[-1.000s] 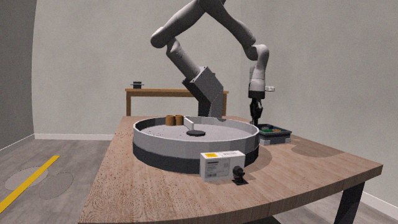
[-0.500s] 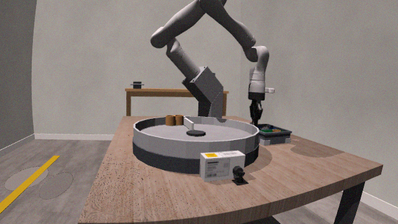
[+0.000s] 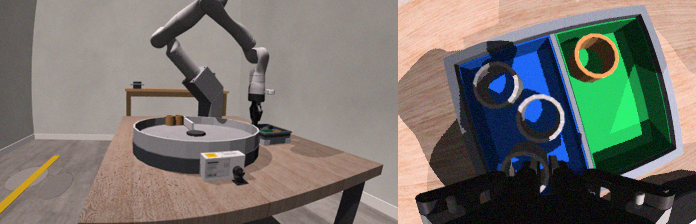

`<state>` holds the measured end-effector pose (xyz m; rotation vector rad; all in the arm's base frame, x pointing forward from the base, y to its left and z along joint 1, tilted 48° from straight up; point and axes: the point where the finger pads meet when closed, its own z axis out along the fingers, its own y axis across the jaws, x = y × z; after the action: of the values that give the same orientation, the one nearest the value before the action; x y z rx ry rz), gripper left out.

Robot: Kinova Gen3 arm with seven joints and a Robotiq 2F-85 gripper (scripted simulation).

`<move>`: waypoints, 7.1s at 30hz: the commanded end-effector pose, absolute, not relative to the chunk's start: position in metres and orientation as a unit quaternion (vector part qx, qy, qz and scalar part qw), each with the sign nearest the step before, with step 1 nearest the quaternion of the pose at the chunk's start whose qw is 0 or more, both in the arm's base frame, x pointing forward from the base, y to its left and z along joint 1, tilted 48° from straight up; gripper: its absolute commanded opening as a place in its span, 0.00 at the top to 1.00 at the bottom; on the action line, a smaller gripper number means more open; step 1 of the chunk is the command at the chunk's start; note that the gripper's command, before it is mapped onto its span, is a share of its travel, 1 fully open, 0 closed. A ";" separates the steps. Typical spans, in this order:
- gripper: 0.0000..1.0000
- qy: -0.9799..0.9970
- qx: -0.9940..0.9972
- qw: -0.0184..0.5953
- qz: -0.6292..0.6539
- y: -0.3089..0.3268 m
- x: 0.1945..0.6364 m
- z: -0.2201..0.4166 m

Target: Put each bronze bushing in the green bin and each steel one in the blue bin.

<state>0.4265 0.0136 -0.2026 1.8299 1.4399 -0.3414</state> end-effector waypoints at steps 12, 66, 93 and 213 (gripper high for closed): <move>1.00 0.565 0.718 0.384 -0.133 0.008 0.429 -0.209; 0.81 0.565 0.718 0.384 -0.133 0.006 0.430 -0.210; 0.81 0.565 0.718 0.384 -0.133 0.006 0.430 -0.210; 0.81 0.565 0.718 0.384 -0.133 0.034 0.419 -0.185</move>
<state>0.4196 0.0254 -0.1904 1.8301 1.4369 -0.3467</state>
